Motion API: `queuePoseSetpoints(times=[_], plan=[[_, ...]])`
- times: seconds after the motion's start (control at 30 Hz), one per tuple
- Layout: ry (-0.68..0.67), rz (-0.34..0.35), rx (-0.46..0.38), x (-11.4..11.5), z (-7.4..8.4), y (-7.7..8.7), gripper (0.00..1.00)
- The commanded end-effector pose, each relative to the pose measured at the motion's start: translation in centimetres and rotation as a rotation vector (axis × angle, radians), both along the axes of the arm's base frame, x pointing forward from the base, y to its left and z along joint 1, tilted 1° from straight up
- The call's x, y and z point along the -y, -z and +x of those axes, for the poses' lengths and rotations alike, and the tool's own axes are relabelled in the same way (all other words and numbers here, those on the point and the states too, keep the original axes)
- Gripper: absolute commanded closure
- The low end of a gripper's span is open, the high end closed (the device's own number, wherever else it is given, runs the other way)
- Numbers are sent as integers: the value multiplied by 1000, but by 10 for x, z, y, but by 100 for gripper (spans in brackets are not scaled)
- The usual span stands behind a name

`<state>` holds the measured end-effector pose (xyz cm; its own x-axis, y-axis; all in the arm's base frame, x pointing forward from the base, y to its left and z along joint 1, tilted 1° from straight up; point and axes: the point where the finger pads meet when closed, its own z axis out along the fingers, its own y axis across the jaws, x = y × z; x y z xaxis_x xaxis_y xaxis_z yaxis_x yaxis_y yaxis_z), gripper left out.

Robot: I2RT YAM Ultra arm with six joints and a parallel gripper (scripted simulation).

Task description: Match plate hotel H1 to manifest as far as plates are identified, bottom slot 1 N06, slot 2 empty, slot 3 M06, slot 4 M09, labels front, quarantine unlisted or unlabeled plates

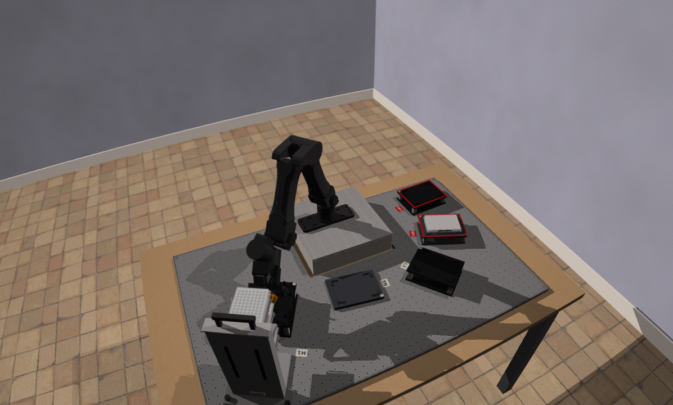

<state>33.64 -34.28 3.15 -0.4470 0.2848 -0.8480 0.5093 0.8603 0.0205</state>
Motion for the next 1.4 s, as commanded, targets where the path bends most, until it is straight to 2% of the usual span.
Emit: queuePoseSetpoints(times=[0.0,0.13,0.17,0.2,0.63,0.7,0.73,0.77,1.27,1.3,1.33,1.37], plan=[[-9,-47,36,1,-3,-20,100],[-9,-47,36,0,-6,-20,100],[-15,-59,46,0,-2,-26,100],[-9,-46,36,-2,-9,-20,100],[-9,-46,35,-13,-28,-20,100],[-9,-46,35,-13,-28,-20,100],[-13,-62,46,-10,-24,-26,100],[-9,-46,35,-15,-31,-20,100],[-9,-46,34,-26,-49,-19,100],[-11,-65,46,-22,-46,-27,100],[-9,-46,34,-28,-52,-19,100],[-9,-46,34,-29,-54,-19,100]])
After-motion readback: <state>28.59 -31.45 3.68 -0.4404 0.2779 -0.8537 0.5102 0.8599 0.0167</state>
